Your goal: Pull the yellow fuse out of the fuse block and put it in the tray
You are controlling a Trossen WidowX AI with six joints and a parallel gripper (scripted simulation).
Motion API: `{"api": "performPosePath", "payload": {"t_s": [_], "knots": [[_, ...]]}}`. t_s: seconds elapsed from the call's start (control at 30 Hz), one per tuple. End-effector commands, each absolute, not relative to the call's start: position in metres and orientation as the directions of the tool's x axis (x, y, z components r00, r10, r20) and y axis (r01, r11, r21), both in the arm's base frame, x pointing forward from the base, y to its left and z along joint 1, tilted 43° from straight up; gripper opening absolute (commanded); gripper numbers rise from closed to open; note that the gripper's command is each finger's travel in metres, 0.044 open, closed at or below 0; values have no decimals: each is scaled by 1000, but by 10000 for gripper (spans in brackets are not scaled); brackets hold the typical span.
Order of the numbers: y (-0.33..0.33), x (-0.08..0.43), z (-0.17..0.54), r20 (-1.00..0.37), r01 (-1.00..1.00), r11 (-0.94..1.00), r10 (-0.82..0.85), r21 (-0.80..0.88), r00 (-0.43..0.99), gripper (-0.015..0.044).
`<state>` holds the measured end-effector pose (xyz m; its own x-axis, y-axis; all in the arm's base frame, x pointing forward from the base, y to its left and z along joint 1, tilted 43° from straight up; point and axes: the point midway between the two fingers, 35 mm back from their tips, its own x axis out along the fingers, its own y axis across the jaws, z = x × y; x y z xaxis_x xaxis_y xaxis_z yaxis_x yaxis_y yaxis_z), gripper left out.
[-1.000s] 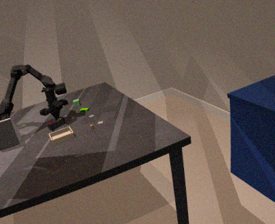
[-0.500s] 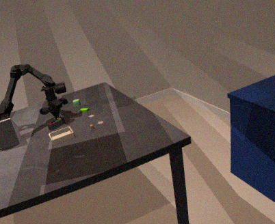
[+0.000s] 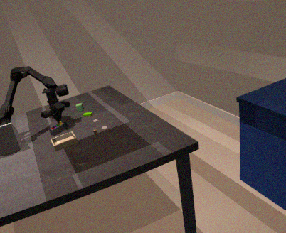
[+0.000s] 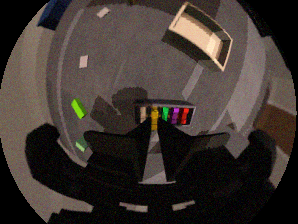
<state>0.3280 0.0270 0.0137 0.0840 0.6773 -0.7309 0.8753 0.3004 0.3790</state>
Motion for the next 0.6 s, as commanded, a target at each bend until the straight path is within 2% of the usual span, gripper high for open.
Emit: {"api": "performPosePath", "payload": {"t_s": [0.0,0.57], "knots": [[25,328,15,-732,873,304,676,381,84,0],[20,327,22,-732,874,303,676,381,85,0]]}}
